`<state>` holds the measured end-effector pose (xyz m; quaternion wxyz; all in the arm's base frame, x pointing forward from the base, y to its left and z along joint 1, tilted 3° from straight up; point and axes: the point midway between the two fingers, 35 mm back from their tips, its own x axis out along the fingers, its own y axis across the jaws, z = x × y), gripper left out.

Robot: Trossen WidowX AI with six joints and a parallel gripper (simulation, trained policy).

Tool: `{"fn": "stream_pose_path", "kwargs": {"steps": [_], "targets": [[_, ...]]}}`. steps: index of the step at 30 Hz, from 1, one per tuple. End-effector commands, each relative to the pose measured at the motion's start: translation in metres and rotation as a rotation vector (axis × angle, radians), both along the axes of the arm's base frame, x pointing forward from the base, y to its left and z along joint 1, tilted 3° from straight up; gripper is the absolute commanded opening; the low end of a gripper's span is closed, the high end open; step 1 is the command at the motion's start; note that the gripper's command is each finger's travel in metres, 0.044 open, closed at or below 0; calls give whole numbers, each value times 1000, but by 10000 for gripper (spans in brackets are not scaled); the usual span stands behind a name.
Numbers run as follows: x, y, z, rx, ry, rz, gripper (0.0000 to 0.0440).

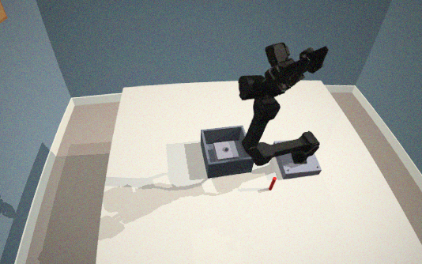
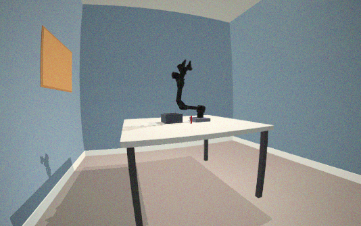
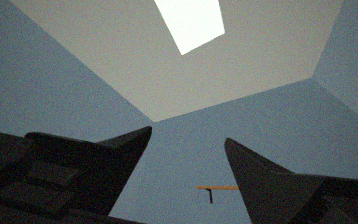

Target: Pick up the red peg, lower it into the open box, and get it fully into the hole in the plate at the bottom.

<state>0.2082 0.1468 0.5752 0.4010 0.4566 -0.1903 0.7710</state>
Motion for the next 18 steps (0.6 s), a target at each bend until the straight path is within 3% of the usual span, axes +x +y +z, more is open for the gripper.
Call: {"fn": "stream_pose_path", "kwargs": {"steps": [1, 3, 18], "targets": [[-7, -1, 1, 9, -21, 1, 416], [-26, -2, 3, 29, -69, 15, 440], [-193, -44, -4, 148, -430, 362, 440]]}}
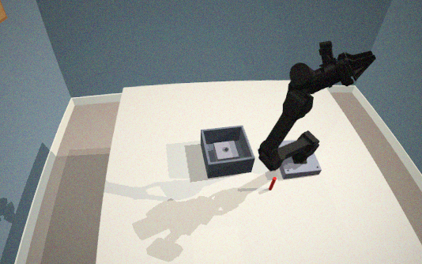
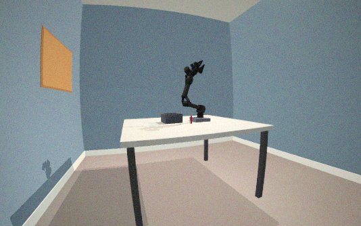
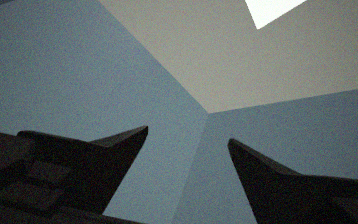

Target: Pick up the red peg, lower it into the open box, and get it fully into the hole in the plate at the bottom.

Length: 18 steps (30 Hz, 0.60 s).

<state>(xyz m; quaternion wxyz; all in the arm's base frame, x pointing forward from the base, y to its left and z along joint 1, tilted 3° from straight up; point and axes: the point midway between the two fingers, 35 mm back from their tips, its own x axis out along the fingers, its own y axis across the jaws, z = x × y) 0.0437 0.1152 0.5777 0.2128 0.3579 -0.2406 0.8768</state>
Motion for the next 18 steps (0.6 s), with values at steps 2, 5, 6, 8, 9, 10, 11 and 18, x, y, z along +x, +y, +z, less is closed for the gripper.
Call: {"fn": "stream_pose_path", "kwargs": {"steps": [2, 5, 6, 8, 9, 10, 11, 18], "targets": [[-47, -22, -11, 28, -114, 115, 440], [-73, -38, -19, 48, -183, 189, 440], [-81, -44, -22, 55, -206, 213, 440], [-96, -56, -28, 70, -252, 262, 440], [-103, -63, -32, 78, -276, 286, 440], [-110, -69, -36, 85, -299, 310, 440], [-117, -76, -40, 94, -322, 334, 440], [-154, -125, -72, 157, -486, 496, 440]]}}
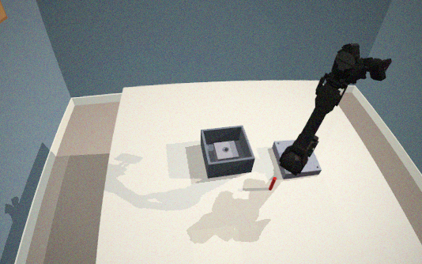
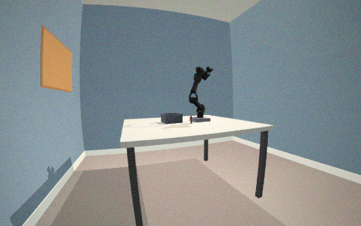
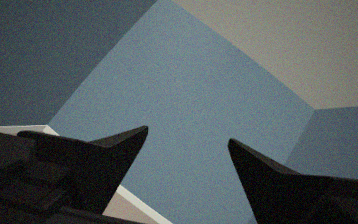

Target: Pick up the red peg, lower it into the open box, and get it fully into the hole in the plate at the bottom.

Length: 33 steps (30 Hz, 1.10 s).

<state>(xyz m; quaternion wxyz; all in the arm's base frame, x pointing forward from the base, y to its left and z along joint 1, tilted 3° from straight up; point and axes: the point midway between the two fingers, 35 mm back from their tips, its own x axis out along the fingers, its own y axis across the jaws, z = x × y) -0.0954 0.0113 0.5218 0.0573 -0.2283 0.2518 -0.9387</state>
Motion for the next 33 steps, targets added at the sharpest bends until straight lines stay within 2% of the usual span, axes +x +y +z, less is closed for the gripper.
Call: {"fn": "stream_pose_path", "kwargs": {"steps": [1, 10, 17, 25, 33], "targets": [[-18, -29, -21, 40, -94, 84, 440], [-38, -97, -75, 158, -297, 278, 440], [-32, -146, -119, 259, -445, 429, 440], [-3, -193, -173, 401, -604, 589, 440], [46, -224, -225, 568, -746, 735, 440]]}}
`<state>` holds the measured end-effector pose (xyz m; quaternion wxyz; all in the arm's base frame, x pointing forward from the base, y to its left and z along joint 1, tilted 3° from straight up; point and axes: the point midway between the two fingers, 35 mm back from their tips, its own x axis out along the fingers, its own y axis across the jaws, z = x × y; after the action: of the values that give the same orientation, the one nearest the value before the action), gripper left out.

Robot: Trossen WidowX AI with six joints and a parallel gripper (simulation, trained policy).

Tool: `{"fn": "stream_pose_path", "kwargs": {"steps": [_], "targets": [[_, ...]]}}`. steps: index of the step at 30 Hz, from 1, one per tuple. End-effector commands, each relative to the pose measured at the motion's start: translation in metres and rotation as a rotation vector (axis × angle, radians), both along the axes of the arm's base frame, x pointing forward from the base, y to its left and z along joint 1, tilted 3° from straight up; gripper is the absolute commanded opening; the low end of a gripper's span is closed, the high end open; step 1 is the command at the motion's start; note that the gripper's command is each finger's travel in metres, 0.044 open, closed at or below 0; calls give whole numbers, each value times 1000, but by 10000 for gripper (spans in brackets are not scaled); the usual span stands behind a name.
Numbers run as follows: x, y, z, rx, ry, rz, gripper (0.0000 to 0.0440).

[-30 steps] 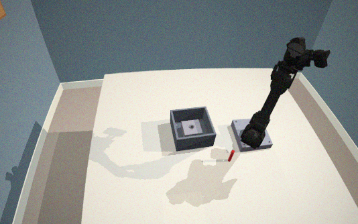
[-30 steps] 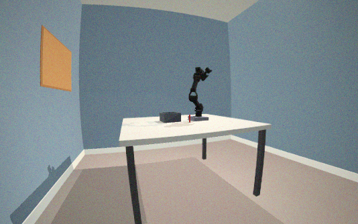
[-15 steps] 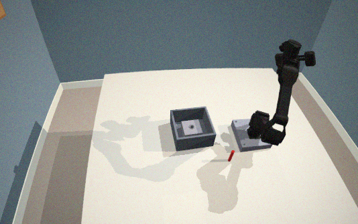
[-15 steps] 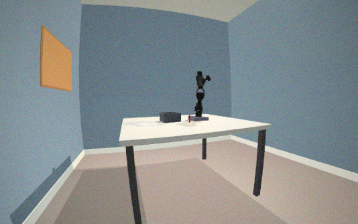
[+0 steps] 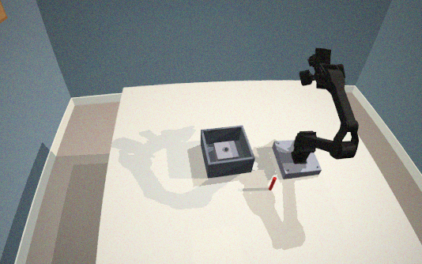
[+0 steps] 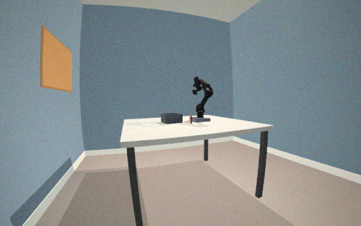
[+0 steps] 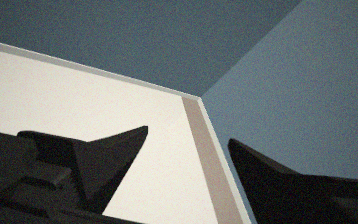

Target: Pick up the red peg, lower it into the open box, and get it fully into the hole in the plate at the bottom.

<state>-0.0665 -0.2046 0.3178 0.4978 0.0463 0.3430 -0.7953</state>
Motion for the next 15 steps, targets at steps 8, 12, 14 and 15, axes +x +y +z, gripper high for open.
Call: {"fn": "stream_pose_path", "kwargs": {"steps": [8, 12, 14, 15], "targets": [[76, -16, -63, 209, -128, 201, 440], [105, -12, -79, 273, -161, 272, 440], [120, -8, -87, 303, -176, 306, 440], [127, -6, -90, 318, -183, 322, 440]]}}
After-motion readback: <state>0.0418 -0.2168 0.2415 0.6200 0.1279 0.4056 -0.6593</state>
